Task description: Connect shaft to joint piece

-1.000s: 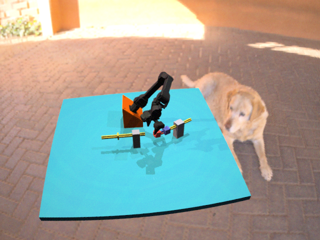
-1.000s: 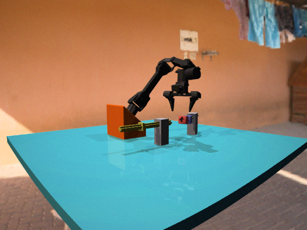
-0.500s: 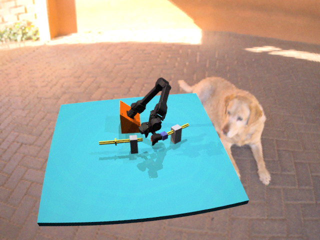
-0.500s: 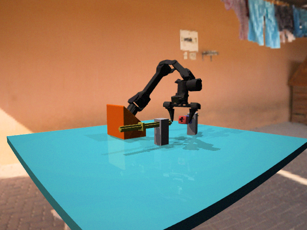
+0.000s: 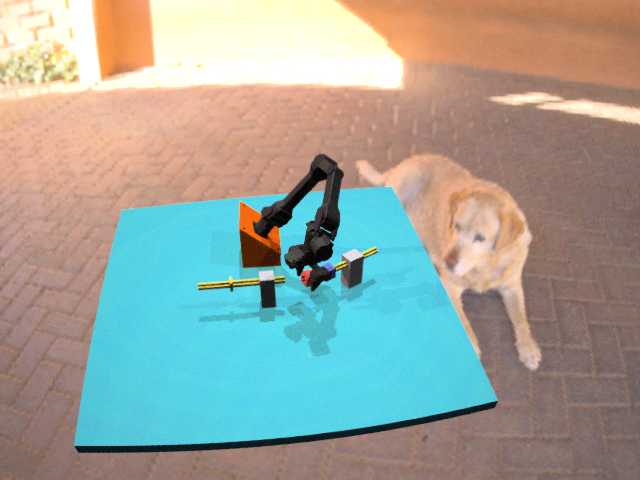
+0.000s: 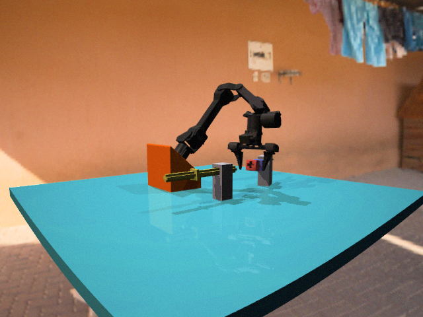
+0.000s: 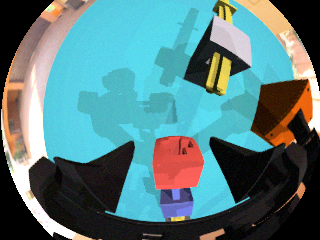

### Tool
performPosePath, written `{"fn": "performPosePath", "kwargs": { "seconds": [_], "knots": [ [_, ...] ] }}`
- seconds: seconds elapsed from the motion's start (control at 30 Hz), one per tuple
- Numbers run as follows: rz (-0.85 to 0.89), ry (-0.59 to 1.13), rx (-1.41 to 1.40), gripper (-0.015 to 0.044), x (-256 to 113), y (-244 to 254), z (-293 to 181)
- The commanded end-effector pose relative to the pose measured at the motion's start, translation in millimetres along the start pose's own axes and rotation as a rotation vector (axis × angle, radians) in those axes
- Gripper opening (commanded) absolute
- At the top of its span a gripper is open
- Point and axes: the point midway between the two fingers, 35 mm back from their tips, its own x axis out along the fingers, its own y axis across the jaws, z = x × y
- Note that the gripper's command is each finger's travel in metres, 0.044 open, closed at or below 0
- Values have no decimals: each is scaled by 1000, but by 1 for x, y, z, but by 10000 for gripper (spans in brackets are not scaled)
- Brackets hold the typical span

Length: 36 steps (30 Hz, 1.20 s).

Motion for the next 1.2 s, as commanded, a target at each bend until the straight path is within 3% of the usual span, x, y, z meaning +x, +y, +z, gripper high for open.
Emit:
{"fn": "performPosePath", "kwargs": {
  "seconds": [0.0,0.37,0.7,1.17],
  "knots": [
    [-5,-2,4,440,7,-1,0],
    [-5,-2,4,440,22,-2,0],
    [-5,-2,4,182,22,-2,0],
    [-5,-2,4,182,22,-2,0]
  ]
}}
